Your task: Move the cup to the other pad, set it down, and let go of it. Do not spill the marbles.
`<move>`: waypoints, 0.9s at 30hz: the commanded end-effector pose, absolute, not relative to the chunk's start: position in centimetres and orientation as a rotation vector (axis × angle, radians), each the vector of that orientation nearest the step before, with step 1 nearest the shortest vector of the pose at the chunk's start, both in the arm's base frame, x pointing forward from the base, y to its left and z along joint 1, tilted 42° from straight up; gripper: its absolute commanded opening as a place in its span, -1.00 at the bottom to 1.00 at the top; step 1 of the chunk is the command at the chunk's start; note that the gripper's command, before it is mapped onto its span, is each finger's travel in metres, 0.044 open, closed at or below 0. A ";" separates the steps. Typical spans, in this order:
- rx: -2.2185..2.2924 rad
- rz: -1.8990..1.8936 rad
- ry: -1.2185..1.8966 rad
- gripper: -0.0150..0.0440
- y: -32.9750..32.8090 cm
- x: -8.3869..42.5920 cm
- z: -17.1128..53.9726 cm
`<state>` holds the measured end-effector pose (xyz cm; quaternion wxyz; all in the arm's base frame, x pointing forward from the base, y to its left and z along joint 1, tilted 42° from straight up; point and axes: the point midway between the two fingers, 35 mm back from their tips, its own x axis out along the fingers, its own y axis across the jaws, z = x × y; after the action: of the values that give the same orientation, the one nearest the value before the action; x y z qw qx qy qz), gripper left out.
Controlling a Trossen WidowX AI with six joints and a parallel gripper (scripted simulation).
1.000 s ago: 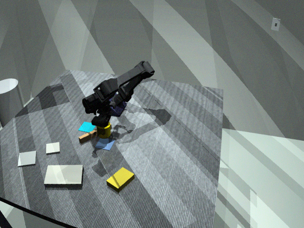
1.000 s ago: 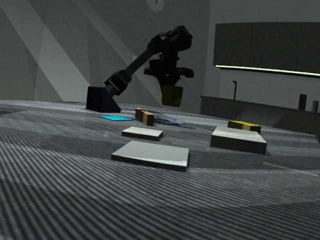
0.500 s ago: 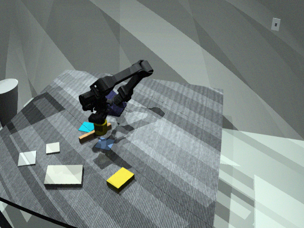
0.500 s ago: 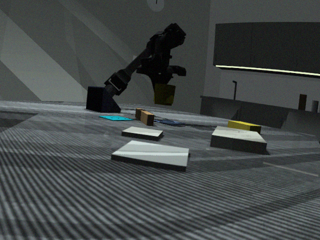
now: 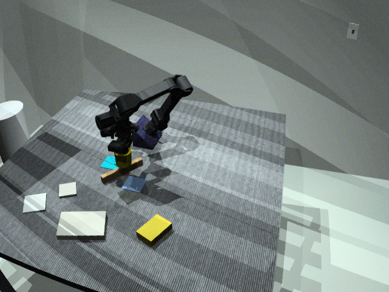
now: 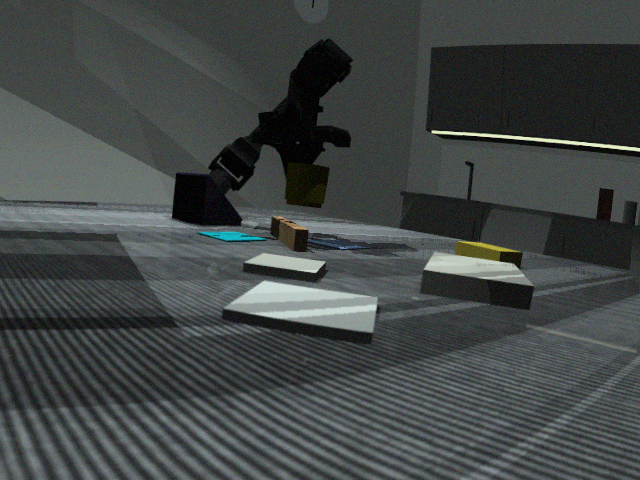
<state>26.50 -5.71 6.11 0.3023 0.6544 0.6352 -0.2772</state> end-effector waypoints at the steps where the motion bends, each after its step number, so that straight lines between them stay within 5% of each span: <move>1: 1.734 -0.740 1.686 -0.49 -6.5 25.8 5.3; 27: 1.732 -0.744 1.685 -0.49 -11.0 22.0 1.5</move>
<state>22.61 -10.41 2.10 0.3025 0.6536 0.6349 -0.2796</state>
